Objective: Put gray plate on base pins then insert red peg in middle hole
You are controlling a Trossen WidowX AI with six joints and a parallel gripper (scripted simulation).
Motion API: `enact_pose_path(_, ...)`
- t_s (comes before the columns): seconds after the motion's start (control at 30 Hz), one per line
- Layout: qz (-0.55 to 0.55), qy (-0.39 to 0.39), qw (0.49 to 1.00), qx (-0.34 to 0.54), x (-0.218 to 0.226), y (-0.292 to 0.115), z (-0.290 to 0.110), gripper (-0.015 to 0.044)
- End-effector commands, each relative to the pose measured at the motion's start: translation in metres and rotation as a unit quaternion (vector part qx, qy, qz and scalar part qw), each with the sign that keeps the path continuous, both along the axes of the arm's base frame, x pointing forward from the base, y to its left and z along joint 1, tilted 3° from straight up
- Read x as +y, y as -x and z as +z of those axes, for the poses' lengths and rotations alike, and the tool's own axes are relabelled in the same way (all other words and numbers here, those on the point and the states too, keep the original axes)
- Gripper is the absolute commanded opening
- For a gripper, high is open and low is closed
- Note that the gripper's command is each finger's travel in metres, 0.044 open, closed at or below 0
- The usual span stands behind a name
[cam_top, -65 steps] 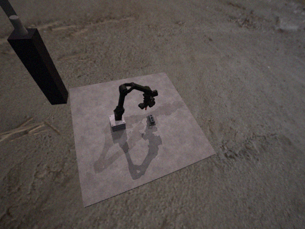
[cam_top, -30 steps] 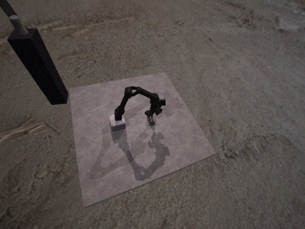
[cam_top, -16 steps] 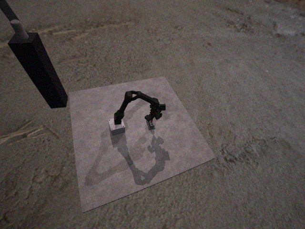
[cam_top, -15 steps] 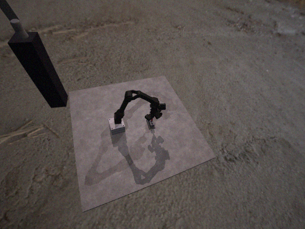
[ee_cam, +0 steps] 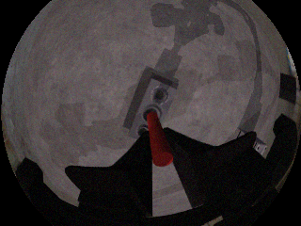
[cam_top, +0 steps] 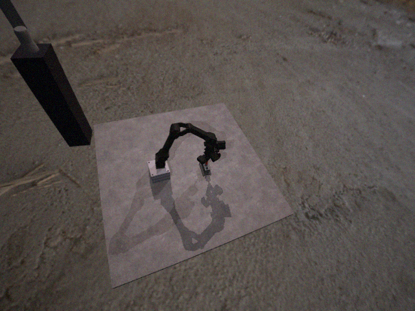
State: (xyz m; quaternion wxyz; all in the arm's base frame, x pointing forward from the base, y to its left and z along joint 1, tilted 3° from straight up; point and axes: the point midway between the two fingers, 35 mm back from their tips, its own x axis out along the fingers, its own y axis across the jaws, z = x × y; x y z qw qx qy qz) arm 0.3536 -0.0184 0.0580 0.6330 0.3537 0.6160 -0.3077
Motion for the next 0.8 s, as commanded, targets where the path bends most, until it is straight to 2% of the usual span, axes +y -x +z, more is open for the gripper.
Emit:
enact_pose_path(0.0, 0.002, -0.003, 1.000, 0.003, 0.001, 0.001, -0.001, 0.0000)
enact_pose_path(0.33, 0.000, 0.000, 1.000, 0.000, 0.000, 0.000, -0.001, 0.0000)
enact_pose_path(0.77, 0.002, -0.002, 1.000, 0.003, 0.002, 0.001, -0.019, 0.0000)
